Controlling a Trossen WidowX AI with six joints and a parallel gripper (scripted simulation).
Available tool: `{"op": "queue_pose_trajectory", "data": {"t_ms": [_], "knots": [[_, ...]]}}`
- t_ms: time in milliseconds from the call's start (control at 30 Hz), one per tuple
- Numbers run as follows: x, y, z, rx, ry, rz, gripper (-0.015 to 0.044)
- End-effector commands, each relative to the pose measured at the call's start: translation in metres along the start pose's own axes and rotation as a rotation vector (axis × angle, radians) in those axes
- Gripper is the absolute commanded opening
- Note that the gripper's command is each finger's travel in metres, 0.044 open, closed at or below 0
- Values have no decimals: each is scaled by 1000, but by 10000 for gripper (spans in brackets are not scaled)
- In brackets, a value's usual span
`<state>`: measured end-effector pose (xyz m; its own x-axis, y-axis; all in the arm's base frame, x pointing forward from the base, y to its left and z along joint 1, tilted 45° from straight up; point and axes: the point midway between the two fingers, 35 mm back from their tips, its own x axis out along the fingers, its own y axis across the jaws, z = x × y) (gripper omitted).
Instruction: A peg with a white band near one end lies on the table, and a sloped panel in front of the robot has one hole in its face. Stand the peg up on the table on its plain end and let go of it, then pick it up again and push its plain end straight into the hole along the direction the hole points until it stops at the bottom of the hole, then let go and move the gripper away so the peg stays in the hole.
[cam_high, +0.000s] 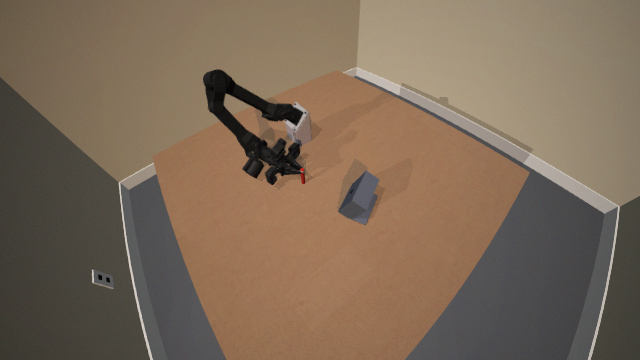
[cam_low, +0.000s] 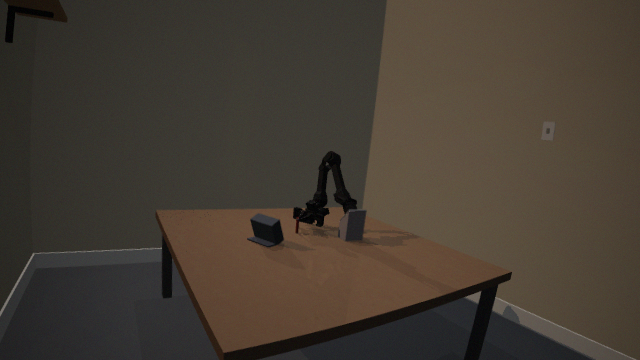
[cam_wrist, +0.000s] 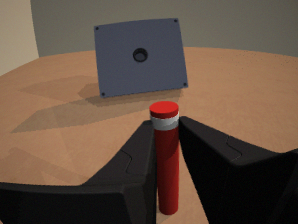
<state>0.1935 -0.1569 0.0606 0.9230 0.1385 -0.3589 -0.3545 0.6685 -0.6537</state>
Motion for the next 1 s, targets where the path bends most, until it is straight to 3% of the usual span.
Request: {"op": "queue_pose_trajectory", "data": {"t_ms": [0, 233, 333, 967], "knots": [[-1, 0, -3, 0, 0, 0, 49], [-1, 0, -2, -1, -6, 0, 49], [-1, 0, 0, 1, -10, -1, 128], [-1, 0, 0, 1, -10, -1, 130]]}}
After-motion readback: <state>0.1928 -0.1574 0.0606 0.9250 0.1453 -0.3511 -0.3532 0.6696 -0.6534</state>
